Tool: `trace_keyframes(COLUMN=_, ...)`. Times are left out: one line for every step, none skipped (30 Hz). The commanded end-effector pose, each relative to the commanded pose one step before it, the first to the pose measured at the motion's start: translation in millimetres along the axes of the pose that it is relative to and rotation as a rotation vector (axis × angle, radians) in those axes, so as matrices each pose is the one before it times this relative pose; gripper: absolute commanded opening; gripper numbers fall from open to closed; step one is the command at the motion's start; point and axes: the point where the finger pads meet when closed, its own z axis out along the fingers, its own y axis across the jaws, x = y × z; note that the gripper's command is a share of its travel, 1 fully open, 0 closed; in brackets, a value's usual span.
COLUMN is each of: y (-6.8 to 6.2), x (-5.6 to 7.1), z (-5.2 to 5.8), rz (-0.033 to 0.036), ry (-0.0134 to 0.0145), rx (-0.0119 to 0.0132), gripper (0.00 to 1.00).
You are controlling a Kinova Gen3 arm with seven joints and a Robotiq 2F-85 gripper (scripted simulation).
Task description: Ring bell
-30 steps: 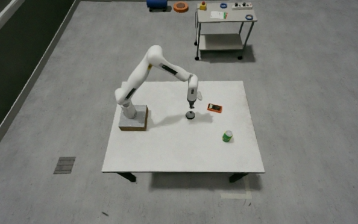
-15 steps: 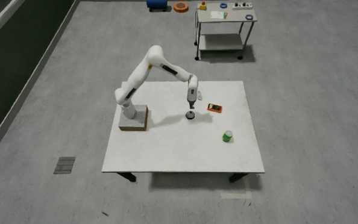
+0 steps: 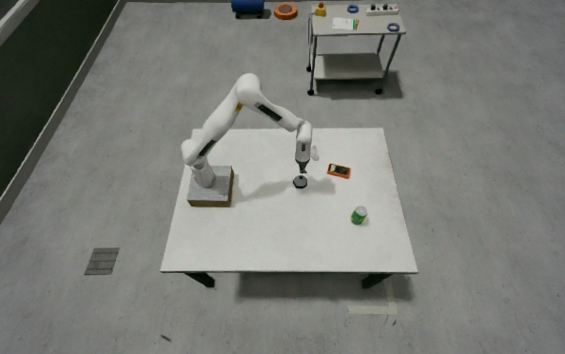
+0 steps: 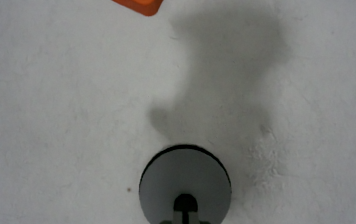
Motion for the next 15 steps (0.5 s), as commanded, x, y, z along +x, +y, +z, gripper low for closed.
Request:
trace_keyframes(y=0.86, x=-1.34, z=7.64, rz=0.00124, ry=-0.0052, rx=-0.0009, gripper=0.1)
trace_keyframes(y=0.0, x=0.02, z=1.92, rz=0.0, ry=0.0, rx=0.0, gripper=0.1)
trace_keyframes(y=0.0, x=0.02, z=1.92, rz=0.0, ry=0.0, rx=0.0, gripper=0.1)
trace_keyframes(y=0.0, x=0.02, z=1.91, rz=0.0, ry=0.0, rx=0.0, gripper=0.1)
trace_keyframes(y=0.0, x=0.02, z=1.89, rz=0.0, ry=0.0, rx=0.0, gripper=0.1)
trace_keyframes(y=0.0, x=0.02, z=1.87, rz=0.0, ry=0.0, rx=0.0, gripper=0.1)
trace_keyframes(y=0.0, x=0.0, z=0.0, rz=0.0, ry=0.0, rx=0.0, gripper=0.1)
trace_keyframes(y=0.0, x=0.0, z=0.0, rz=0.0, ry=0.0, rx=0.0, gripper=0.1)
trace_keyframes(y=0.0, x=0.02, z=1.83, rz=0.0, ry=0.0, rx=0.0, gripper=0.1)
trace_keyframes(y=0.0, x=0.02, z=1.78, rz=0.0, ry=0.0, rx=0.0, gripper=0.1)
trace_keyframes(y=0.0, x=0.02, z=1.73, rz=0.0, ry=0.0, rx=0.0, gripper=0.1)
trace_keyframes(y=0.0, x=0.02, z=1.67, rz=0.0, ry=0.0, rx=0.0, gripper=0.1)
trace_keyframes(y=0.0, x=0.02, z=1.6, rz=0.0, ry=0.0, rx=0.0, gripper=0.1)
trace_keyframes(y=0.0, x=0.02, z=1.53, rz=0.0, ry=0.0, rx=0.0, gripper=0.1)
trace_keyframes(y=0.0, x=0.01, z=1.45, rz=0.0, ry=0.0, rx=0.0, gripper=0.1)
